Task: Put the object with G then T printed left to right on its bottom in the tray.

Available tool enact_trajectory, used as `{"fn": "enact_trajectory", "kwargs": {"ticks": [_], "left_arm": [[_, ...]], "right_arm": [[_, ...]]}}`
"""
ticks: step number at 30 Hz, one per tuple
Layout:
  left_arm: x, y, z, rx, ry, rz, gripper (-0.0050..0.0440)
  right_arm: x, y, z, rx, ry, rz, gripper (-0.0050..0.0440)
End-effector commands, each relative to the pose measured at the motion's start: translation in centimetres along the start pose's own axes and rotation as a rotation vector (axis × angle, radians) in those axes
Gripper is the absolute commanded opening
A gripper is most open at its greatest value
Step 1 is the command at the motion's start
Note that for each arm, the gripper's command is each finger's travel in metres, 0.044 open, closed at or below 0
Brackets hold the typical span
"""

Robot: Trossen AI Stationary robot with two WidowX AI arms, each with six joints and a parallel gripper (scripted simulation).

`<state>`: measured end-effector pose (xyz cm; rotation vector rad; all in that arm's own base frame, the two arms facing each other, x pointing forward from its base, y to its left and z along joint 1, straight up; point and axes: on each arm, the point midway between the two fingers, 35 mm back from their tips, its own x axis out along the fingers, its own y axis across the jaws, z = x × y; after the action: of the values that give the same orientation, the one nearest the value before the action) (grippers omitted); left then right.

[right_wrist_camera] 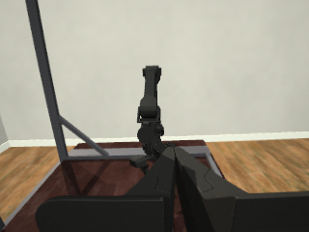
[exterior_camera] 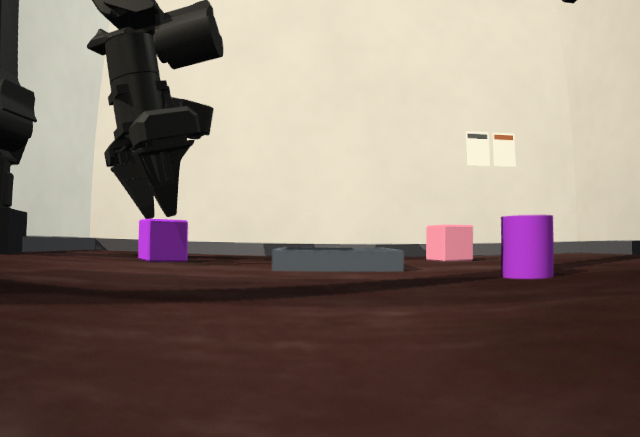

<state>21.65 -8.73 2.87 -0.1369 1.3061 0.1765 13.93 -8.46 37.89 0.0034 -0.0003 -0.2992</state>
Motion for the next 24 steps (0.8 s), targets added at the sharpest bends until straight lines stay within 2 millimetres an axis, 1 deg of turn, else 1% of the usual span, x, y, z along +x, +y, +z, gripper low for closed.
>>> {"fn": "enact_trajectory", "kwargs": {"ticks": [1,3,8,19,20,22,24], "left_arm": [[2.4,0.0,0.0,0.003,0.002,0.0,0.04],[2.7,0.1,0.0,0.004,0.001,0.001,0.04],[2.7,-0.1,0.3,0.002,-0.006,-0.004,0.04],[4.2,0.1,0.0,0.002,0.001,0.001,0.04],[4.2,0.1,0.0,0.003,0.0,0.001,0.0376],[4.2,0.1,0.0,0.003,0.0,0.001,0.0376],[4.0,-0.2,0.4,0.001,-0.01,-0.007,0.0328]], "right_arm": [[0.0,0.0,0.4,-0.008,-0.001,-0.001,-0.005],[0.0,0.0,0.4,-0.008,-0.001,-0.001,-0.005],[0.0,0.0,0.4,-0.008,-0.001,-0.001,-0.005],[0.0,0.0,0.4,-0.008,-0.001,-0.001,-0.005],[0.0,0.0,0.4,-0.008,-0.001,-0.001,-0.005],[0.0,0.0,0.4,-0.008,-0.001,-0.001,-0.005],[0.0,0.0,0.4,-0.008,-0.001,-0.001,-0.005]]}}
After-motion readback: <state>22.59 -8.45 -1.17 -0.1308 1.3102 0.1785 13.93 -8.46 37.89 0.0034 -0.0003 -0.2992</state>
